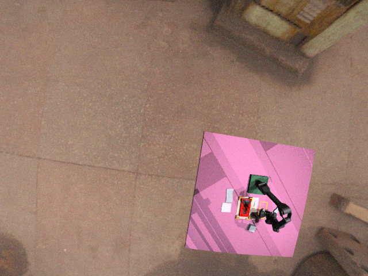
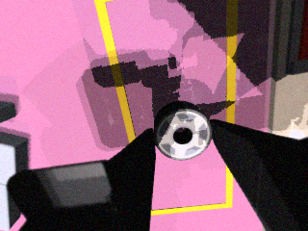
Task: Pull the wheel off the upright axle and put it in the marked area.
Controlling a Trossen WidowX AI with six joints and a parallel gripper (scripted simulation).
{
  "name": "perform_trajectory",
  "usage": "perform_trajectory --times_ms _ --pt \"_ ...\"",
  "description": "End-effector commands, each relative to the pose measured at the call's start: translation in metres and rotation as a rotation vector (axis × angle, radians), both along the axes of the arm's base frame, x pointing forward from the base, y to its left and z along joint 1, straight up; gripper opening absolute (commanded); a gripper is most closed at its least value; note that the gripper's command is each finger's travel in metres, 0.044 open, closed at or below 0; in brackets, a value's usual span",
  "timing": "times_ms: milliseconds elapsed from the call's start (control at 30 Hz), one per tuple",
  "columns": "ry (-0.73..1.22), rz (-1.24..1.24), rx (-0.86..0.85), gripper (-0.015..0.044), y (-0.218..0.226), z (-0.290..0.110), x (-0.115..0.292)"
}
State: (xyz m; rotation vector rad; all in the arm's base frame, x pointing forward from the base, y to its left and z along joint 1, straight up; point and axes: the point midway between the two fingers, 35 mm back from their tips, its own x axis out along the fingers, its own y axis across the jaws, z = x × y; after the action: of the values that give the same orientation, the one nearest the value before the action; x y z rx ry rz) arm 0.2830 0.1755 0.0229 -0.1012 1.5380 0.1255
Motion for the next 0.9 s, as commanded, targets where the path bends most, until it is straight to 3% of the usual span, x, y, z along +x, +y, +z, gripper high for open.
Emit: perform_trajectory --times_ms 0,167,367,500,667,867 --pt "-0.001 0.0 0.0 0.0184 0.0 0.0 0.0" --pt "0.0 -0.001 0.0 0.03 0.0 0.008 0.001" --pt "0.007 -0.004 -0.002 0.03 -0.001 0.058 -0.001" --pt "0.008 -0.004 -0.002 0.03 -0.001 0.06 -0.001" --pt "0.004 -0.002 -0.001 0.0431 -0.017 0.076 -0.027" --pt "0.013 -0.004 -0.005 0.044 -0.047 0.102 -0.074"
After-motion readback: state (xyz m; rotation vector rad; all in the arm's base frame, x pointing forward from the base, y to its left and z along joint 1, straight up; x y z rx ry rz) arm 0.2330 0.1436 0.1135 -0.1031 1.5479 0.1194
